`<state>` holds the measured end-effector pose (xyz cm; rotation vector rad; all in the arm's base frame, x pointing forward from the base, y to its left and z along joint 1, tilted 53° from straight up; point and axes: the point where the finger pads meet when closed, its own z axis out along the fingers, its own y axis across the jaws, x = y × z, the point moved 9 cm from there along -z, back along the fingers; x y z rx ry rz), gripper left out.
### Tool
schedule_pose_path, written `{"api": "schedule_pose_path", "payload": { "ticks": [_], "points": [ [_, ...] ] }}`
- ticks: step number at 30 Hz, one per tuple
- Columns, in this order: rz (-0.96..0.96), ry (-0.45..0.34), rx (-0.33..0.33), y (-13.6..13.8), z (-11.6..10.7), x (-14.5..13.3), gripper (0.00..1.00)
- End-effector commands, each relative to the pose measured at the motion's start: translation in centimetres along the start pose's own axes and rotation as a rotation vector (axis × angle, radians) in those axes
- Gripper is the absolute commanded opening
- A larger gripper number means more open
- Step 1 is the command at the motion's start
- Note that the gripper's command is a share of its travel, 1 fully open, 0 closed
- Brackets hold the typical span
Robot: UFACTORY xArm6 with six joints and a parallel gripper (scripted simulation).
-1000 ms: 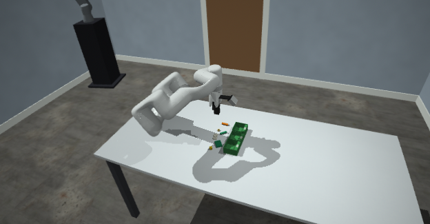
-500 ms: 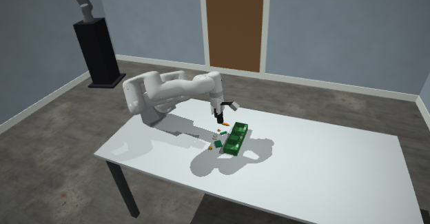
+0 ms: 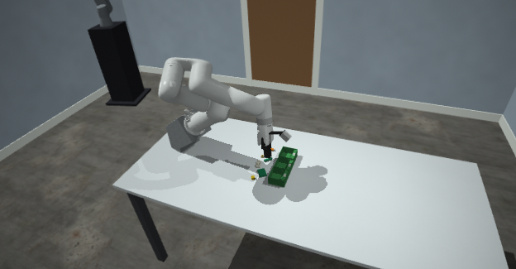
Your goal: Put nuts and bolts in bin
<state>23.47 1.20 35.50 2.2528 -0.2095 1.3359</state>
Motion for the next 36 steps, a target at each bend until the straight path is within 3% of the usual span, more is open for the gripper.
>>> {"api": "schedule_pose_path", "payload": {
  "ticks": [1, 9, 23, 32, 36],
  "points": [
    [0.000, -0.080, 0.135, 0.8, 4.0, 3.4, 0.07],
    [0.003, -0.116, 0.152, 1.2, 6.3, 5.3, 0.07],
    [-0.002, -0.167, 0.277, 2.3, 6.7, 5.8, 0.07],
    [-0.002, -0.167, 0.277, 2.3, 6.7, 5.8, 0.07],
    [-0.002, -0.167, 0.277, 2.0, 7.7, 5.7, 0.07]
  ]
}}
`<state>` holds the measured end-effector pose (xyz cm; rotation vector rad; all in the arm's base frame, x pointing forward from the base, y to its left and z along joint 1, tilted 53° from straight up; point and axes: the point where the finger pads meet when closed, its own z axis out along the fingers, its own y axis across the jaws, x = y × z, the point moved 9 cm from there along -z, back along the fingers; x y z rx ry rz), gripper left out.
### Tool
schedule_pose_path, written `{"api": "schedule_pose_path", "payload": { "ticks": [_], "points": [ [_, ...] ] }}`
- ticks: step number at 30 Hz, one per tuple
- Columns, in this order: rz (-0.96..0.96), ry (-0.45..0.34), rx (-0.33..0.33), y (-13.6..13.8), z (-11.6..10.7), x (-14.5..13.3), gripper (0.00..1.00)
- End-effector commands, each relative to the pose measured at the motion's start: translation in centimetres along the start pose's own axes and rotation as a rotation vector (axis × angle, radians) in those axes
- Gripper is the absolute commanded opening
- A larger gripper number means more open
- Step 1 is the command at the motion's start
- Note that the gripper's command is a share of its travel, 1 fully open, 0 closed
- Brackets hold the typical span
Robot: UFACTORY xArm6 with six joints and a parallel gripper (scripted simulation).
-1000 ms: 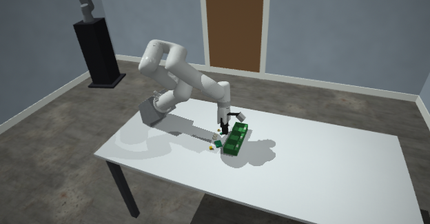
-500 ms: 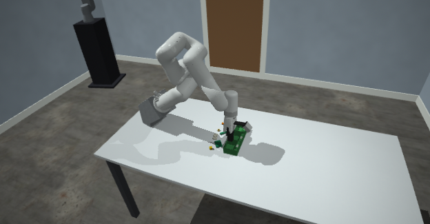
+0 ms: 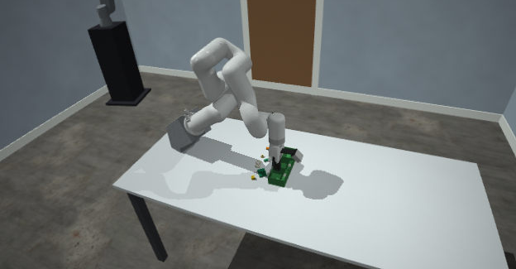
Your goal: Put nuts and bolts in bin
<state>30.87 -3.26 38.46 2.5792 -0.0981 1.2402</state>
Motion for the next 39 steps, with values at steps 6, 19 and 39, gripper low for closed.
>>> {"api": "schedule_pose_path", "payload": {
  "ticks": [6, 19, 39],
  "points": [
    [-0.004, -0.005, 0.020, 0.1, 1.9, 0.1, 0.07],
    [-0.004, -0.005, 0.020, 0.1, 5.1, 0.0, 0.07],
    [-0.004, -0.006, 0.020, 0.1, 5.7, 0.0, 0.07]
  ]
}}
